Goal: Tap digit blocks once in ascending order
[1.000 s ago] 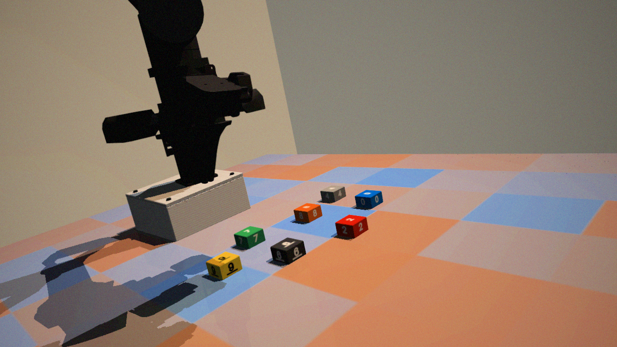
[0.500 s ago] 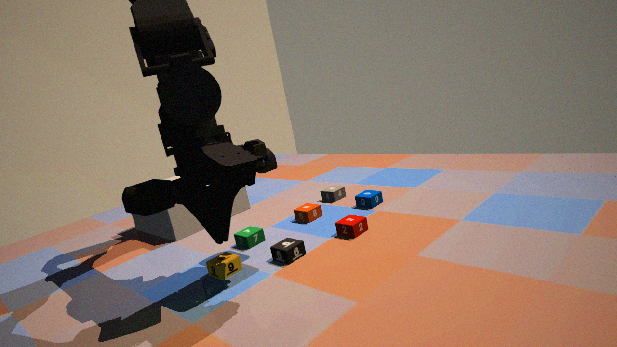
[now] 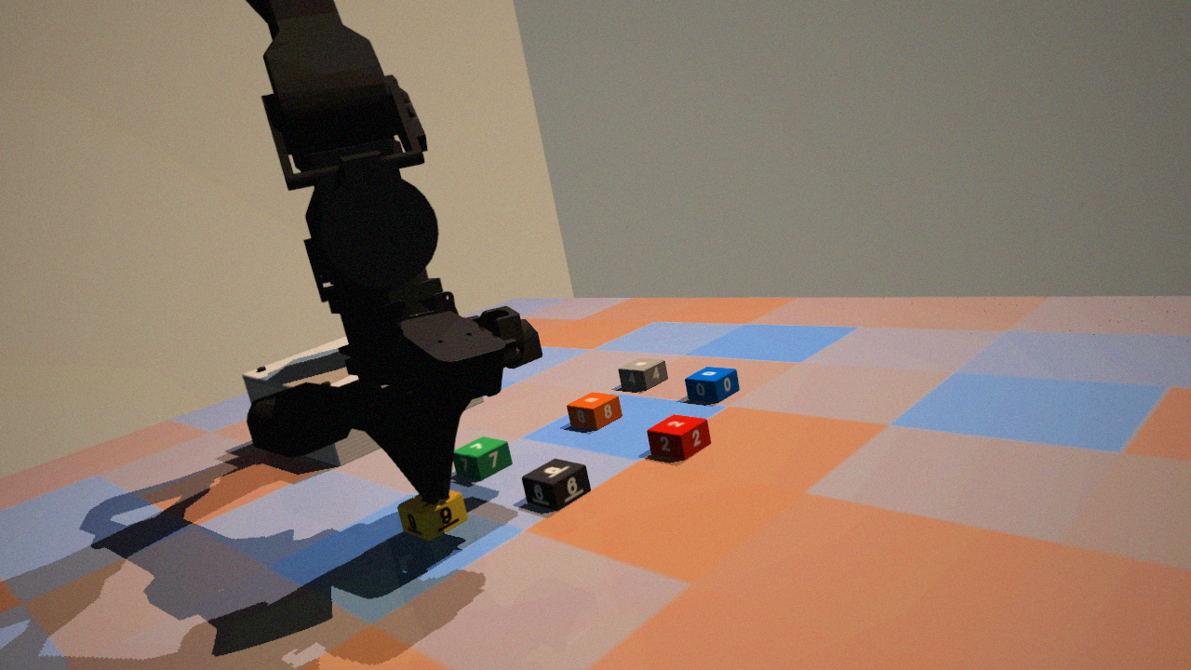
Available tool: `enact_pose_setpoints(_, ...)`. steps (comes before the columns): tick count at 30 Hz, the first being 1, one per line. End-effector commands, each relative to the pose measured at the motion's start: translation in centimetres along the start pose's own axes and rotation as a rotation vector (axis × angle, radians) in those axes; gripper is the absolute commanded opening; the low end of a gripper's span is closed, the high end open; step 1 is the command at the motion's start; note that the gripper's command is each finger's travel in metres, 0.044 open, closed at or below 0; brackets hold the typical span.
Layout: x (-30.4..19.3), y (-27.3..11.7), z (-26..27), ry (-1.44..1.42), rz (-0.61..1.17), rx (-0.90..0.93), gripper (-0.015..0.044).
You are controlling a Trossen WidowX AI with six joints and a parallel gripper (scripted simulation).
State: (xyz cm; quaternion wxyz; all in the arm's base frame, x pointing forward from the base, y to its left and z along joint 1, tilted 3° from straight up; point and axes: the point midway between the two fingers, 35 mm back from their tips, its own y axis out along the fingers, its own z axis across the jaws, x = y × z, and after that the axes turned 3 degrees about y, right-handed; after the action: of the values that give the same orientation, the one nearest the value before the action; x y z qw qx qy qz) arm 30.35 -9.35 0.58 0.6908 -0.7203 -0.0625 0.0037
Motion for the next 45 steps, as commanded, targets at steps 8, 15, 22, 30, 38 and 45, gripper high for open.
enact_pose_setpoints(8,-0.1,0.1,0.1,-0.001,0.004,0.002,0.002)
enact_pose_setpoints(15,-0.2,-2.3,0.4,-0.006,0.012,0.01,0.0046)
enact_pose_setpoints(22,2.3,-4.3,9.5,-0.005,0.014,0.022,0.023)
enact_pose_setpoints(30,1.3,-7.3,21.4,-0.005,0.018,0.032,0.04)
enact_pose_setpoints(38,-4.4,-10.7,31.9,-0.004,0.018,0.039,0.04)
enact_pose_setpoints(45,-5.9,-11.3,33.5,-0.004,0.017,0.04,0.04)
